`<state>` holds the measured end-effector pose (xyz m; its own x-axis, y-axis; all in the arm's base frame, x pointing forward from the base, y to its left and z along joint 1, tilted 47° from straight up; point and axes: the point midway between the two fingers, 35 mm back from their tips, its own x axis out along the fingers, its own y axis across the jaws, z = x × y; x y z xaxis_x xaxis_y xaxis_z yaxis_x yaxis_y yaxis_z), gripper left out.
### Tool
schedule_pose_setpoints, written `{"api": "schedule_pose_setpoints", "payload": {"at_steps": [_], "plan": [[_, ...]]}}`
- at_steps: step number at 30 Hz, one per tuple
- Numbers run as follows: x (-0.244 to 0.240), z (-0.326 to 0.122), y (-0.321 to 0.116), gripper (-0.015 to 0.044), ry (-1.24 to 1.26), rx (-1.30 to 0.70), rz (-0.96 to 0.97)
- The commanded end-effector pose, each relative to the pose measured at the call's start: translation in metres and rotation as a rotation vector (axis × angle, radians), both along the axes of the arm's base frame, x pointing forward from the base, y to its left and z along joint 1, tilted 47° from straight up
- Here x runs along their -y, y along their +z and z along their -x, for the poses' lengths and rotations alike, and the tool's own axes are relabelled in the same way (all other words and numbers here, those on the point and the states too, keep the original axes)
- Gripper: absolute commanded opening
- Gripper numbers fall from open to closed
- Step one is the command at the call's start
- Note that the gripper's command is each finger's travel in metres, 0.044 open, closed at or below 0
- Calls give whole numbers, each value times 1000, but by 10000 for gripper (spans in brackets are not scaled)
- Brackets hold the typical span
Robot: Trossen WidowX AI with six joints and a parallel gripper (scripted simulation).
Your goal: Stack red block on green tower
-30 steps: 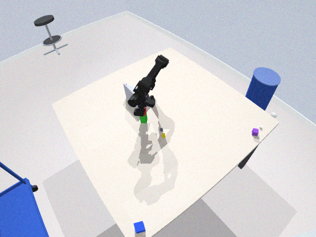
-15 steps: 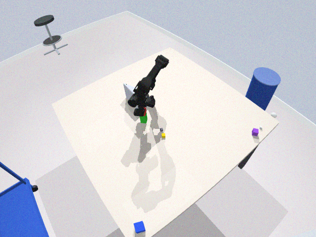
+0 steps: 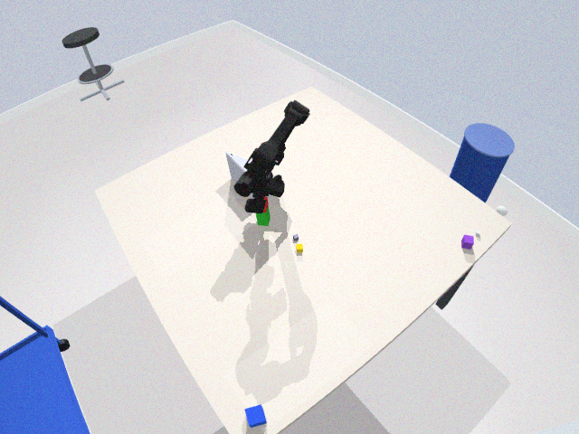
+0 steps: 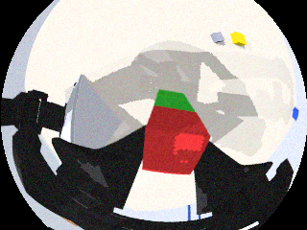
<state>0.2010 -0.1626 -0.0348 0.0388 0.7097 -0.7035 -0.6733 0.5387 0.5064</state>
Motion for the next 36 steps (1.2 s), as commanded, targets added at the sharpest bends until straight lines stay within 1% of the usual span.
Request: {"api": "schedule_pose_setpoints", "payload": {"at_steps": [1,4,21,36], "plan": [[-1,0,0,0,-6,-4,-6],[3,0,3,0,-6,-4,-6],[0,1,0,440,-2,-2,-3],[0,1,0,440,-2,-2,-3]]}}
